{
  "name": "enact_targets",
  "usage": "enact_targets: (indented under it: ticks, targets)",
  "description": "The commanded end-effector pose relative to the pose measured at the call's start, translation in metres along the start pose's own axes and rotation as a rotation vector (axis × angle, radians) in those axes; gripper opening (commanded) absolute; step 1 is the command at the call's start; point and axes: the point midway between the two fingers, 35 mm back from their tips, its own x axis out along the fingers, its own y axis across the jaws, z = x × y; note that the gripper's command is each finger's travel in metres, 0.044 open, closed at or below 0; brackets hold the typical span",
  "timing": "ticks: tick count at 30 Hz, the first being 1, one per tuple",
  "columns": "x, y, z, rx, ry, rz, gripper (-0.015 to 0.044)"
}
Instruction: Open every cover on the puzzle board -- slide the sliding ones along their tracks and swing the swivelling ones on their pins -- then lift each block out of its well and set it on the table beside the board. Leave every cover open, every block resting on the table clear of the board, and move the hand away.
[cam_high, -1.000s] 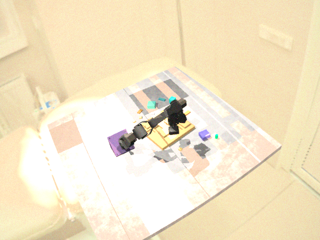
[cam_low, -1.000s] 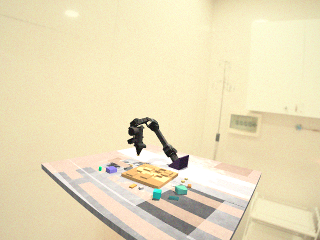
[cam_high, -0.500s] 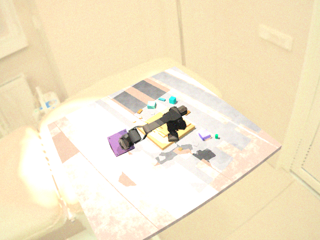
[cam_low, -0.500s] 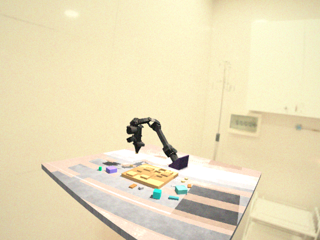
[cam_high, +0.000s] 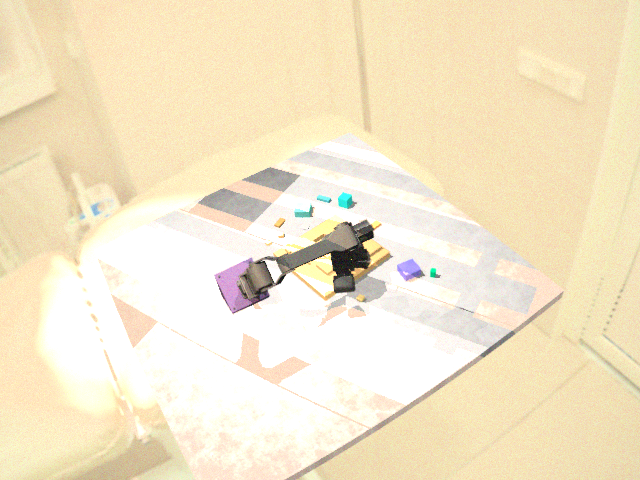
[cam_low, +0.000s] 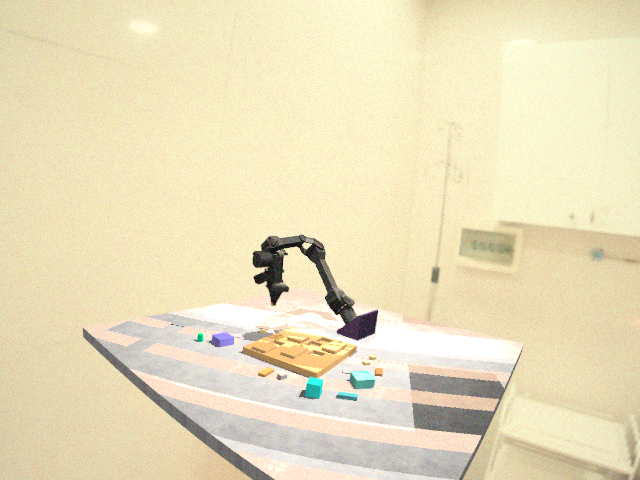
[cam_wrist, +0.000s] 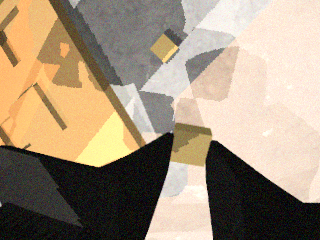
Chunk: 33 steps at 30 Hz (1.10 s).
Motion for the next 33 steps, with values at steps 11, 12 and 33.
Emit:
enact_targets:
  ticks: [11,12,33]
  targets:
    - [0.022,0.001,0.001,-0.003,0.004,0.001,0.0080]
    - [0.024,0.001,0.001,-0.003,0.004,0.001,0.0080]
    - [0.058,0.001,0.002,-0.002,0.003,0.002,0.0080]
